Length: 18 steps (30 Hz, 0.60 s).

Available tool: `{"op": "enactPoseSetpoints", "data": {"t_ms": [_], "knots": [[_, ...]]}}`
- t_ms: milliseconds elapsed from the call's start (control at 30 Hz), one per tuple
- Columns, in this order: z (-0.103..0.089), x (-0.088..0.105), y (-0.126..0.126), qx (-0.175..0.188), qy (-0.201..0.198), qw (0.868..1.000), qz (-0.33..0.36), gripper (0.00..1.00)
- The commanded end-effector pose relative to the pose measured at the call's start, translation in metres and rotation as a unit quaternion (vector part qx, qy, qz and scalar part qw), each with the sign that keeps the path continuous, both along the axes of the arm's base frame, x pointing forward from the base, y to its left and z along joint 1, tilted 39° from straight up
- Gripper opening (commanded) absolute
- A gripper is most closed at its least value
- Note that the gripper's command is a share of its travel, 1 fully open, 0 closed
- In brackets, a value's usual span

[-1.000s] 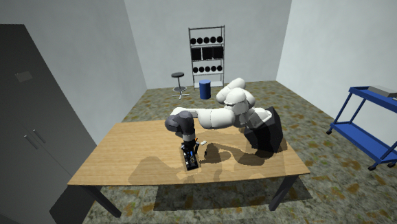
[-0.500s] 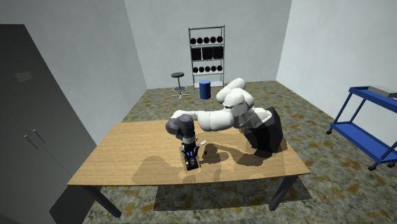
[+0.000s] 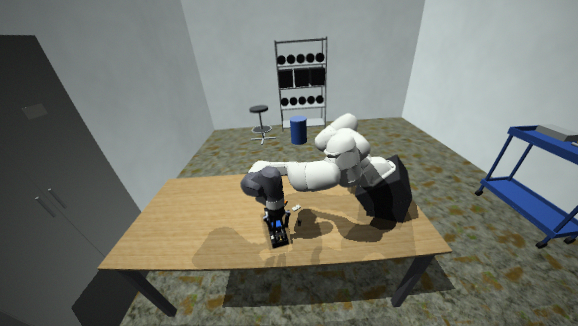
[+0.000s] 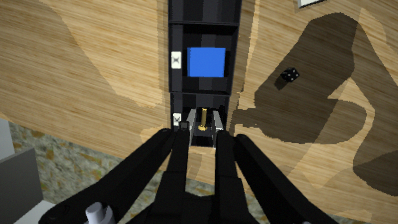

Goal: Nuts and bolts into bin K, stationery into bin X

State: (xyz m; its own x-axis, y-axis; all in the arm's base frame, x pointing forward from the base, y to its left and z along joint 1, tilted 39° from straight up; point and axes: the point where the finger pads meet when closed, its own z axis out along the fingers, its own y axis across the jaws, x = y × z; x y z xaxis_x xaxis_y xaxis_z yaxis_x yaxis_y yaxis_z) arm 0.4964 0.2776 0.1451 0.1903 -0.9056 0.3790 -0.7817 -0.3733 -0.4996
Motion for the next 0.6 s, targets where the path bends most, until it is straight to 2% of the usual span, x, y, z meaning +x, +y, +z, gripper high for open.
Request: {"op": "enactPoseSetpoints", "data": {"t_ms": [0,567], "knots": [[0.0003,0.0016,0.0005,0.001,-0.002,1.0,-0.001,0.18],[0.0024,0.0,0.001,0.001,-0.002,1.0,-0.001,0.18]]}}
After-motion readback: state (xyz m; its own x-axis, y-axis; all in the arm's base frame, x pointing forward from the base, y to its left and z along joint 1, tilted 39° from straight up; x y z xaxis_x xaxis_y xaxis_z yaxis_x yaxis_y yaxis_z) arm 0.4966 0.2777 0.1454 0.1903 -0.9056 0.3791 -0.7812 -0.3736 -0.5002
